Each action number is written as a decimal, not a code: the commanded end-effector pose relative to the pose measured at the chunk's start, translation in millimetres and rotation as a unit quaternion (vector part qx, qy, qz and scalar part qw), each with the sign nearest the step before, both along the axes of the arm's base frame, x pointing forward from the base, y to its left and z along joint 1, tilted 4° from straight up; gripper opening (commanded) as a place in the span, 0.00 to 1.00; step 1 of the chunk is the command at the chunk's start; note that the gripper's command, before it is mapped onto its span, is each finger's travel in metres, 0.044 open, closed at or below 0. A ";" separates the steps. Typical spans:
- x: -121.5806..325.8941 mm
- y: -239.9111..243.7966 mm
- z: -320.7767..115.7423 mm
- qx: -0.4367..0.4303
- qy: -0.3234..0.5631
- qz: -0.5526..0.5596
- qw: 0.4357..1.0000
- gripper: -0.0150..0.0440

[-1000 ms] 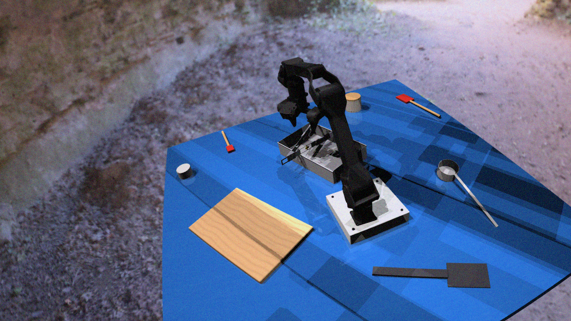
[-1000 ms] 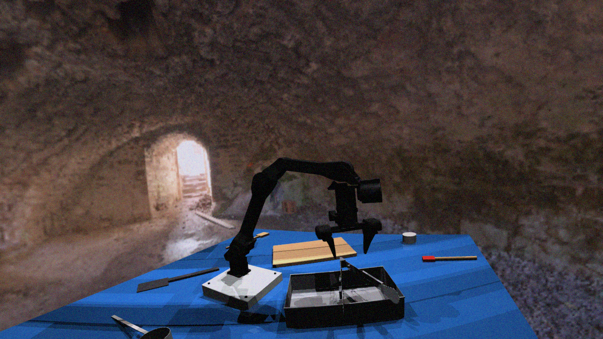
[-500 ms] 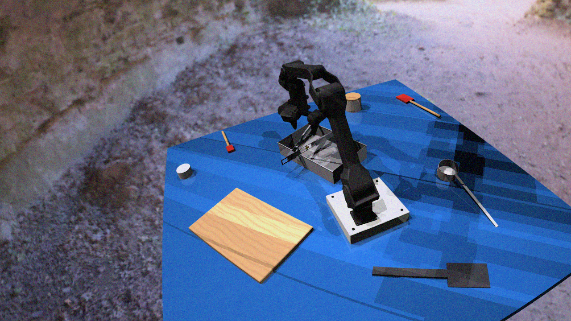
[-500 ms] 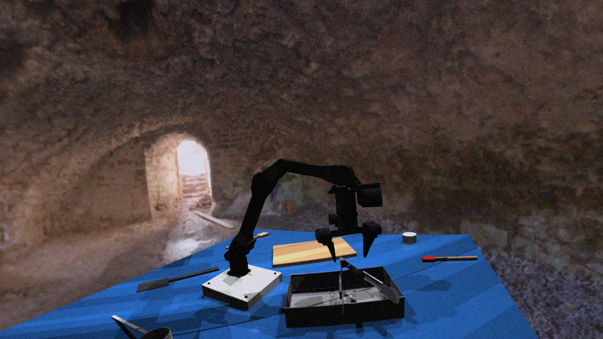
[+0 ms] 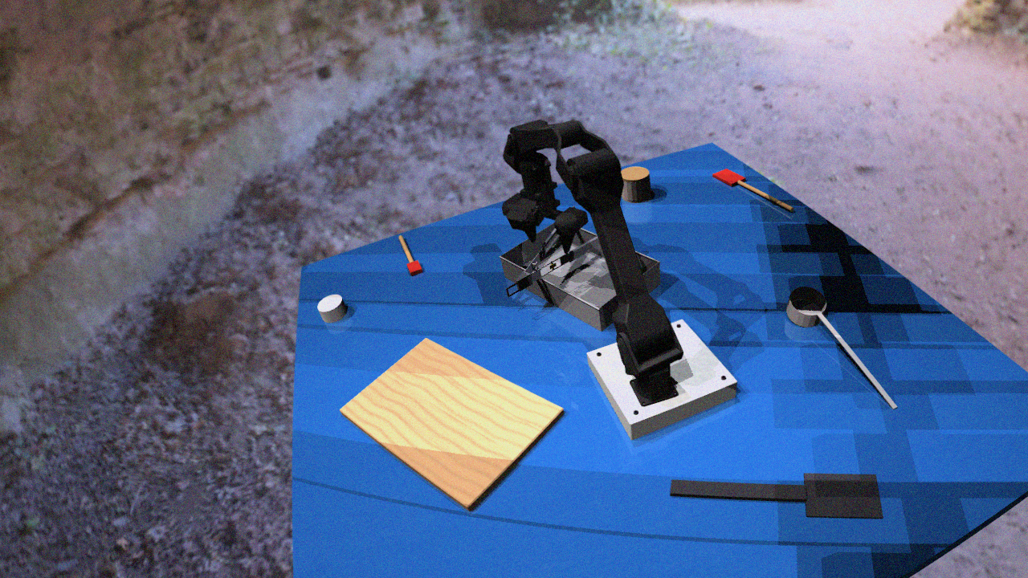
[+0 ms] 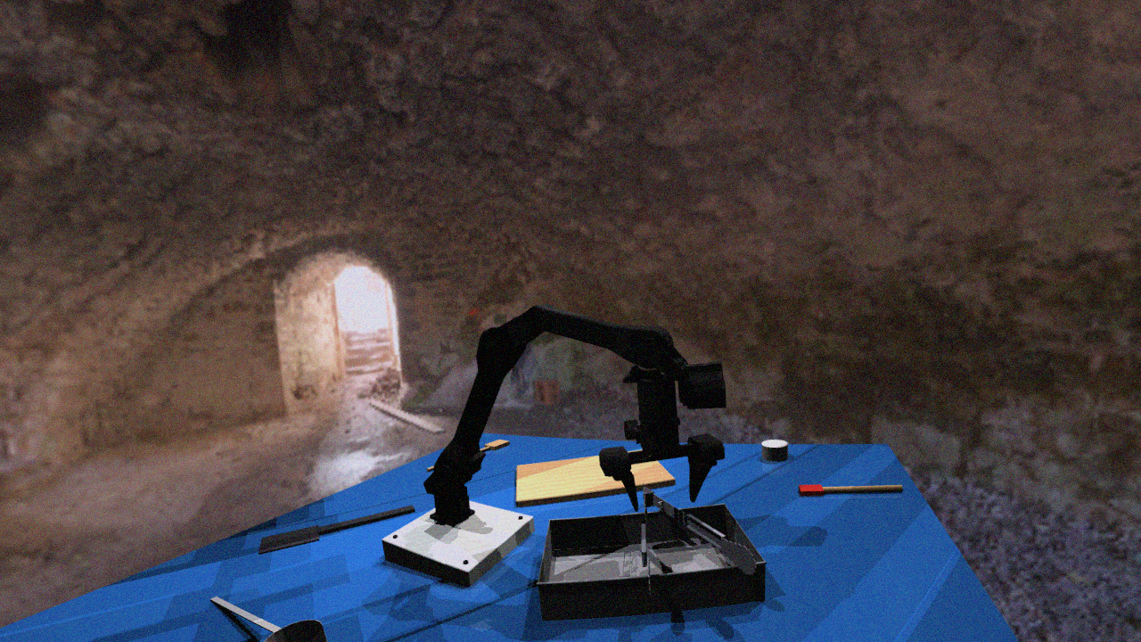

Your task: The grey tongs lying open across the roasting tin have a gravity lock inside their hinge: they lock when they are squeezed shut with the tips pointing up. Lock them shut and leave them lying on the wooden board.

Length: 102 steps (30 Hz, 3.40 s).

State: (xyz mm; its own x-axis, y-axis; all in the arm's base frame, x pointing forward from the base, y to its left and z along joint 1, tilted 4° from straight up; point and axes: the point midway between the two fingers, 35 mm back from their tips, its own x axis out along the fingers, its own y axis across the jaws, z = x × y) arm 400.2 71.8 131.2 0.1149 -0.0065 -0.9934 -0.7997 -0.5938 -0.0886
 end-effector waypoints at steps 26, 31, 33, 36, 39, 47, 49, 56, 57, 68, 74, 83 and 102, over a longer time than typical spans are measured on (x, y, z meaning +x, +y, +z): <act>2.3 0.6 -49.2 0.001 0.004 0.001 1.000 1.00; 2.1 0.5 -57.2 0.001 0.004 0.001 1.000 1.00; 1.9 0.5 -60.4 0.001 0.004 0.001 1.000 1.00; 1.7 0.4 -64.9 0.001 0.004 0.001 1.000 1.00; 1.6 0.4 -66.0 0.001 0.004 0.001 1.000 1.00; 2.7 0.1 -62.1 0.000 0.001 0.000 1.000 0.81; 2.7 0.1 -62.1 0.000 0.001 0.000 1.000 0.79; 2.7 0.1 -62.1 0.000 0.001 0.000 1.000 0.71; 2.7 0.1 -62.1 0.000 0.001 0.000 1.000 0.70; 2.7 0.1 -62.1 0.000 0.001 0.000 1.000 0.57; 2.7 0.1 -62.1 0.000 0.001 0.000 1.000 0.50; 2.7 0.1 -62.1 0.000 0.001 0.000 1.000 0.40; 4.0 0.7 -49.1 0.000 0.001 0.000 1.000 0.00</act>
State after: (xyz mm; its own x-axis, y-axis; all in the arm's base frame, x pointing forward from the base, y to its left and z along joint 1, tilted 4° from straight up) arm 402.1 72.0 70.8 0.1061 -0.0070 -0.9943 -0.7996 -0.5951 -0.0811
